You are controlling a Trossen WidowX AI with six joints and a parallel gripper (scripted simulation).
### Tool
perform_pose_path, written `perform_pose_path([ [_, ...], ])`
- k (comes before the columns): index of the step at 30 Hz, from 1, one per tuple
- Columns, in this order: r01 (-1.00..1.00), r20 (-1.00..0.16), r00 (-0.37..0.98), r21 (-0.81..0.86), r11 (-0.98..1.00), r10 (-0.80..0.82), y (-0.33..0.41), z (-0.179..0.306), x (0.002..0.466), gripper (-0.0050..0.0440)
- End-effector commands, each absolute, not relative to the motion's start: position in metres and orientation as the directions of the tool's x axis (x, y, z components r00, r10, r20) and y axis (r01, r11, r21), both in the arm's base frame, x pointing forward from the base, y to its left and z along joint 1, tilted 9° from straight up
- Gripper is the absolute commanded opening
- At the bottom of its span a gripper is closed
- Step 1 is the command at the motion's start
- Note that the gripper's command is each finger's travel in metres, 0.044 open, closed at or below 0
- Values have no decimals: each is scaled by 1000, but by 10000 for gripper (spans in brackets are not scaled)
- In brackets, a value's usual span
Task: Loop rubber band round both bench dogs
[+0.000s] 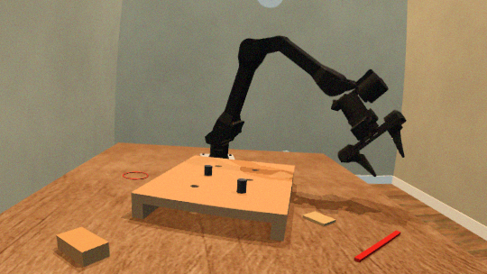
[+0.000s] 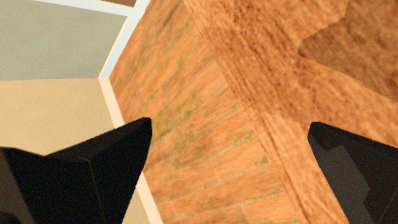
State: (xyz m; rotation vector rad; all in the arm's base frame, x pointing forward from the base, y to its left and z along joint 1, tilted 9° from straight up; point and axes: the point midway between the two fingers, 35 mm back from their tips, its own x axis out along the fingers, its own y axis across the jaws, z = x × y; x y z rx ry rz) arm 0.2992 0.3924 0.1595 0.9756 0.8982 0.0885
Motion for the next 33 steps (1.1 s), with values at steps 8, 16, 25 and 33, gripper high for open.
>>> perform_pose_path([
  [8, 301, -597, 659, 766, 568, 458, 393, 173, 299, 400],
  [16, 301, -597, 659, 766, 568, 458, 393, 173, 299, 400],
  [25, 290, -608, 666, 746, 600, 433, 375, 173, 314, 208],
  [33, 265, -638, 690, 661, 702, 341, 314, 172, 362, 80],
])
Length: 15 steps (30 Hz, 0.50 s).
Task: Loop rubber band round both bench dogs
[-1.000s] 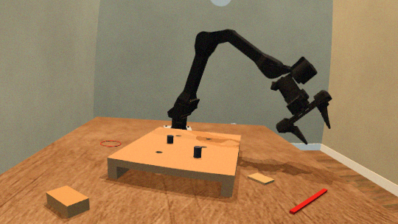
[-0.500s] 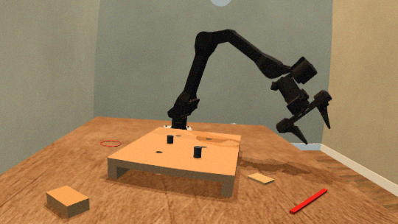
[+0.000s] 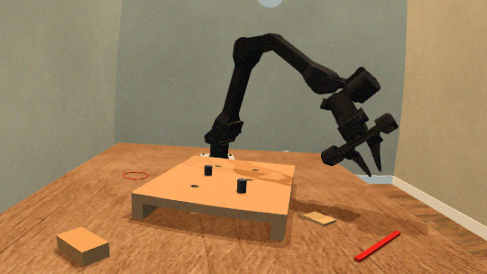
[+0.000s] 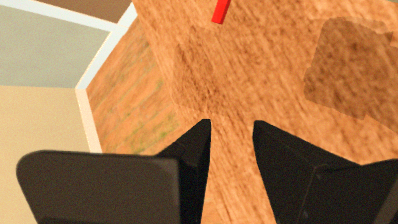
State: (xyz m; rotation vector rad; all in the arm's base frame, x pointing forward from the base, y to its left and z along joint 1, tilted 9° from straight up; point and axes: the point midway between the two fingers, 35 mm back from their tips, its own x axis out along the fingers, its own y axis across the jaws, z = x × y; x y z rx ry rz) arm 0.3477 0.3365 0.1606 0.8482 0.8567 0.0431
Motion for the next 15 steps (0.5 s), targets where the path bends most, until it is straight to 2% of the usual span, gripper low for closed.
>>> perform_pose_path([
  [1, 265, -638, 690, 661, 702, 341, 314, 172, 362, 80],
  [8, 250, -682, 702, 506, 826, 206, 211, 171, 413, 80],
  [15, 259, -728, 682, 327, 909, 67, 99, 169, 435, 80],
])
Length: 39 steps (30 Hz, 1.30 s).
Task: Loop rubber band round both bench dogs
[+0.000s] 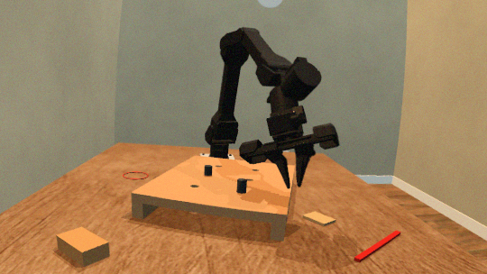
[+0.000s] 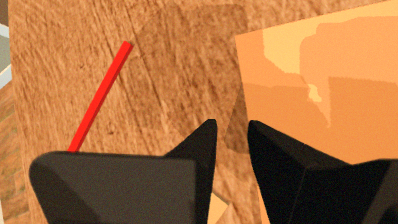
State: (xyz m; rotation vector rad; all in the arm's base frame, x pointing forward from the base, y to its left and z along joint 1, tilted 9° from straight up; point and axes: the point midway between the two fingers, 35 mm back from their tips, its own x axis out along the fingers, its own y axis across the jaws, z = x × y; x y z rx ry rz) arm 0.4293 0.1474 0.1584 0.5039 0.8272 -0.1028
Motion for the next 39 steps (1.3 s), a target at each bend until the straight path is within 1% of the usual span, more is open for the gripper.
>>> perform_pose_path([
  [1, 262, -735, 677, 301, 917, 48, 83, 169, 435, 80],
  [3, 262, -735, 677, 301, 917, 48, 83, 169, 435, 80],
  [4, 263, -735, 678, 279, 924, 29, 67, 173, 437, 80],
  [9, 281, -786, 615, 144, 949, -63, -15, 162, 424, 80],
  [14, 284, -829, 543, 31, 958, -134, -92, 157, 397, 80],
  [18, 277, -875, 456, -35, 960, -164, -146, 143, 363, 80],
  [20, 277, -875, 456, -35, 960, -164, -146, 143, 363, 80],
  [22, 272, -899, 406, -54, 961, -166, -170, 135, 344, 80],
  [29, 245, -964, 244, -47, 968, -109, -233, 112, 254, 80],
  [34, 231, -985, 171, 22, 973, -18, -254, 101, 188, 80],
  [39, 227, -987, 160, 50, 973, 13, -258, 99, 168, 80],
])
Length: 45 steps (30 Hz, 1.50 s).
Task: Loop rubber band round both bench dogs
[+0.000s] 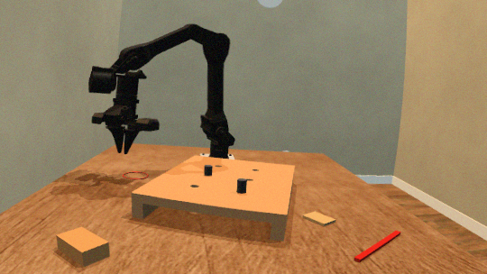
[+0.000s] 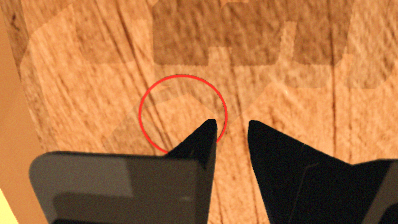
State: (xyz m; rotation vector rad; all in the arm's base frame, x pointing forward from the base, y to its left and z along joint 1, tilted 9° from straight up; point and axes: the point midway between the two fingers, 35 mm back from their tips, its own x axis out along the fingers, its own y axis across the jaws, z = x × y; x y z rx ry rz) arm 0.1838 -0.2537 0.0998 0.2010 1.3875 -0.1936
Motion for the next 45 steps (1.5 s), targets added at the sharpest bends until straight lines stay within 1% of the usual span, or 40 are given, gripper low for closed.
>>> perform_pose_path([
  [1, 227, -987, 158, 55, 972, 18, -258, 98, 165, 80],
  [6, 228, -988, 153, 61, 972, 26, -257, 87, 165, 80],
  [13, 229, -988, 150, 59, 972, 25, -254, 43, 172, 80],
  [35, 231, -988, 150, 59, 971, 25, -254, 32, 173, 80],
  [43, 231, -988, 150, 59, 971, 25, -254, 32, 173, 80],
  [45, 228, -987, 161, 44, 973, 7, -258, 38, 174, 80],
])
